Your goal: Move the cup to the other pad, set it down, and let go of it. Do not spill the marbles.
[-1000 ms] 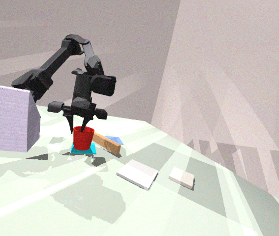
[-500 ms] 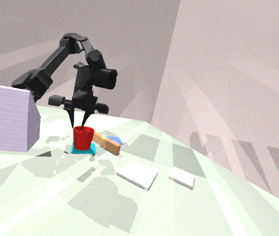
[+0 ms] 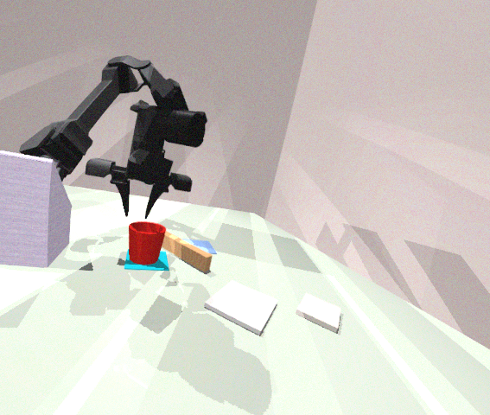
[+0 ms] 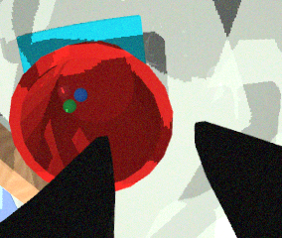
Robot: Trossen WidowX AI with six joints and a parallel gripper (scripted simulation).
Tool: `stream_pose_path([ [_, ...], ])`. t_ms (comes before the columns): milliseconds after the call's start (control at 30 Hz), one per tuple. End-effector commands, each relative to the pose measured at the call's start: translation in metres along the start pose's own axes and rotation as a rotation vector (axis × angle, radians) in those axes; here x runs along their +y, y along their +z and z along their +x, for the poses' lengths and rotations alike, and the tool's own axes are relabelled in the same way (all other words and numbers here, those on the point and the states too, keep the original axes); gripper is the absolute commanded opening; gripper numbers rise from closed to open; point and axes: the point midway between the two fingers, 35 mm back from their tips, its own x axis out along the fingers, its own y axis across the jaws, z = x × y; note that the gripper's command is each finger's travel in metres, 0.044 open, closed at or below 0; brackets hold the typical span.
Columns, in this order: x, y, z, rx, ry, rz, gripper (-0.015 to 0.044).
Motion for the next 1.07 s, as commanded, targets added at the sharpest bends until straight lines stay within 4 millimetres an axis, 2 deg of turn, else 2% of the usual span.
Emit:
stream_pose_path([
  [0, 0.000, 0.000, 0.000, 0.001, -0.001, 0.002, 0.0233],
  [267, 0.000, 0.001, -0.006, -0.001, 0.000, 0.001, 0.0440],
  [767, 0.001, 0.001, -0.061, -0.006, 0.000, -0.003, 0.0440],
  [1033, 0.001, 0.001, -0.060, -0.004, 0.003, 0.002, 0.0440],
])
